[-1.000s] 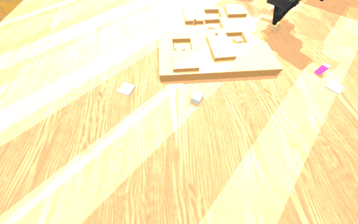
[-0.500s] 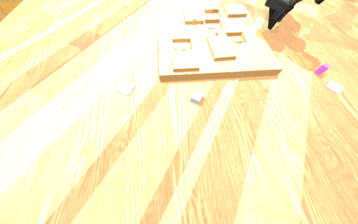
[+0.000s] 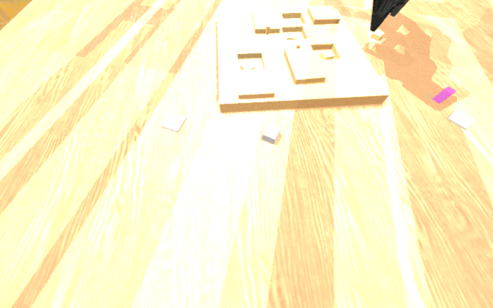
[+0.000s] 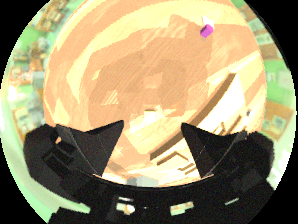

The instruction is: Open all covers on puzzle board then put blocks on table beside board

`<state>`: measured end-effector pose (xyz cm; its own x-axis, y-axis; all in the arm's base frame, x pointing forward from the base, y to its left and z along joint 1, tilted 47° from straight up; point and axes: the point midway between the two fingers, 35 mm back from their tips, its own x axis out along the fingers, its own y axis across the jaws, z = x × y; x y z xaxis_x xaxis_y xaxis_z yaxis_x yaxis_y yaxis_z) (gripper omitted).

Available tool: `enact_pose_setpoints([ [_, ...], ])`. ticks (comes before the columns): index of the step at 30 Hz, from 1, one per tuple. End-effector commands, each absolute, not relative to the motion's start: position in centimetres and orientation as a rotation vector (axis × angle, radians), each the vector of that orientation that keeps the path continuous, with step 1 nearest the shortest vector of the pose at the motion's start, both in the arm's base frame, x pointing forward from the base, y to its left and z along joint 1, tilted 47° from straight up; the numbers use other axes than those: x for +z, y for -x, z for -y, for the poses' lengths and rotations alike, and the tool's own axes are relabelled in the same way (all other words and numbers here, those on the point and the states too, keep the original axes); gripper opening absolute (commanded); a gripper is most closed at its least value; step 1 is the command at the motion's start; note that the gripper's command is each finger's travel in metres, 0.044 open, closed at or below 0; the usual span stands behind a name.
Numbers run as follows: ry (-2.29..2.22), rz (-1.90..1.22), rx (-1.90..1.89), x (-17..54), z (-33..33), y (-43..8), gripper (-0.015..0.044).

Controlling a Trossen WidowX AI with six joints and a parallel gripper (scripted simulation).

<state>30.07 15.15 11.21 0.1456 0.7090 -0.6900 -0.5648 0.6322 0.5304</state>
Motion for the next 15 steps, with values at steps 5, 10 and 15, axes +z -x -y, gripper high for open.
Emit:
enact_pose_setpoints([
  [5, -0.154, -1.076, 0.926, 13.2, -13.4, -29.7, 0.044],
  [10, -0.157, -1.077, 0.924, 14.3, -12.2, -29.4, 0.044],
  [15, -0.161, -1.078, 0.921, 14.8, -11.7, -29.2, 0.0414],
])
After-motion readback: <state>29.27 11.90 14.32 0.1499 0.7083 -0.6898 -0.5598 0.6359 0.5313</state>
